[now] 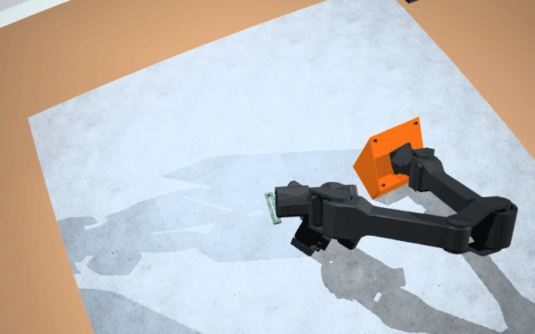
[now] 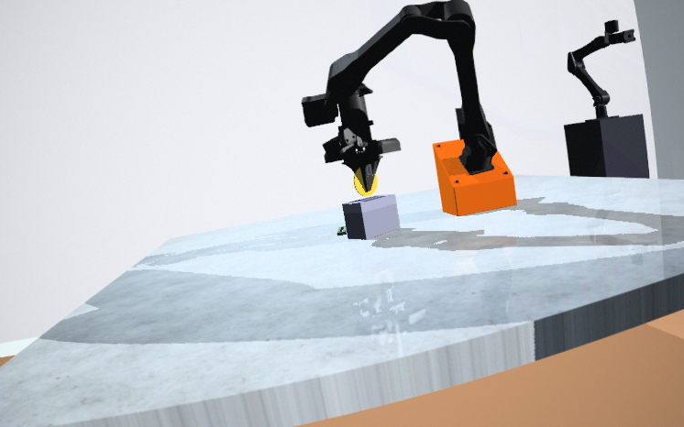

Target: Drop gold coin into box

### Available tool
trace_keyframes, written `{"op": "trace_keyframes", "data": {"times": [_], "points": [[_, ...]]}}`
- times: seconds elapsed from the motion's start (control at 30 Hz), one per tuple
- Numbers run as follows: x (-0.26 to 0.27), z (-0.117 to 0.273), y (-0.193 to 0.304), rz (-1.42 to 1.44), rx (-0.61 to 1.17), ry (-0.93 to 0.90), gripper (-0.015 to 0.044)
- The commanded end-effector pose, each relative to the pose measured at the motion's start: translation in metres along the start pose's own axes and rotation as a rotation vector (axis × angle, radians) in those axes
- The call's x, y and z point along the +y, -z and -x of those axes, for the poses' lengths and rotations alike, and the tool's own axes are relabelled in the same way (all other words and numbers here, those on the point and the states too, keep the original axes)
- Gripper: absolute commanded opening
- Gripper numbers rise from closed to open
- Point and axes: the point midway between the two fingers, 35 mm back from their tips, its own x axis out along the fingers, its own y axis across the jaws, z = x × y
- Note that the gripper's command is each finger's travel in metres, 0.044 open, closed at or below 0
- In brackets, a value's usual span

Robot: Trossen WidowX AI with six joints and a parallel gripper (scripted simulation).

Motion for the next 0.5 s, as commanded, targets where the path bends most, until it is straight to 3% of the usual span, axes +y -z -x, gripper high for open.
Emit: {"op": "trace_keyframes", "data": {"times": [0.0, 0.17, 0.37, 0.47], "points": [[0.0000, -0.0028, 0.0007, -0.009, -0.003, -0.004, 0.0000], [0.0002, -0.0056, 0.0006, -0.008, -0.003, -0.004, 0.0000], [0.0000, -0.0037, 0.0002, -0.001, 0.000, 0.000, 0.0157], [0.0000, -0.0037, 0.0002, -0.001, 0.000, 0.000, 0.0161]]}}
